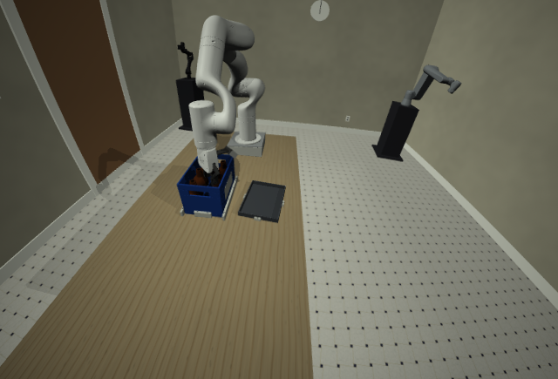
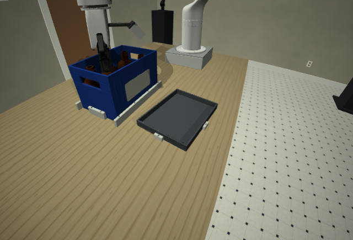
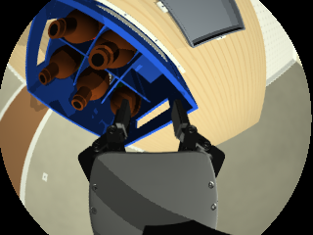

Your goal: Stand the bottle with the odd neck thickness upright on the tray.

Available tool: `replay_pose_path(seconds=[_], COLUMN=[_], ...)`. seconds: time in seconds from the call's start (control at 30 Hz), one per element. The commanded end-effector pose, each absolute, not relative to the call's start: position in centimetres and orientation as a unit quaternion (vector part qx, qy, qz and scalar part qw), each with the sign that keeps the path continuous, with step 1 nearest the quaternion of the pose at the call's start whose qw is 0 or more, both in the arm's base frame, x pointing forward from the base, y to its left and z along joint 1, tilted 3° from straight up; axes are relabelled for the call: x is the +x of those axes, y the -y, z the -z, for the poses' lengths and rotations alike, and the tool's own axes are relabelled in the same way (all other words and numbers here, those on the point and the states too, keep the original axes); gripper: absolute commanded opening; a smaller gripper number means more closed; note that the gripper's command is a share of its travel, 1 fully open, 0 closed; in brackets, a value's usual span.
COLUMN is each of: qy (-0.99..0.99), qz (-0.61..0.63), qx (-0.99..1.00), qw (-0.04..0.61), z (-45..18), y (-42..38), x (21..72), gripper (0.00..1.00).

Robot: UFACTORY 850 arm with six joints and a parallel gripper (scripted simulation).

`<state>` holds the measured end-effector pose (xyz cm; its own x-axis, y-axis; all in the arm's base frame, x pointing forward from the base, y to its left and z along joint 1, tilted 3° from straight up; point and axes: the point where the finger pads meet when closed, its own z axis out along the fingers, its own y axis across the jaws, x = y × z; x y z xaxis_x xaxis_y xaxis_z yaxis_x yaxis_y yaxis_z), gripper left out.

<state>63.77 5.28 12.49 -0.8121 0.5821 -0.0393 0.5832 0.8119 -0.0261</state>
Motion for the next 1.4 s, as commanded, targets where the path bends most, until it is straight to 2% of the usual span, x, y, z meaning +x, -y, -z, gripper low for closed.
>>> replay_pose_path(seconds=[0.0, 0.8, 0.83, 1.37], qy=[-0.952, -0.952, -0.952, -0.952], qz=[0.018, 0.018, 0.018, 0.018], qx=[0.306, 0.306, 0.306, 0.306], qw=[0.016, 0.016, 0.016, 0.016], z=[-14.4, -17.7, -17.7, -17.7], y=[-5.4, -5.5, -5.5, -5.5], x=[63.8, 63.8, 63.8, 63.8], gripper=[0.65, 0.65, 0.00, 0.00])
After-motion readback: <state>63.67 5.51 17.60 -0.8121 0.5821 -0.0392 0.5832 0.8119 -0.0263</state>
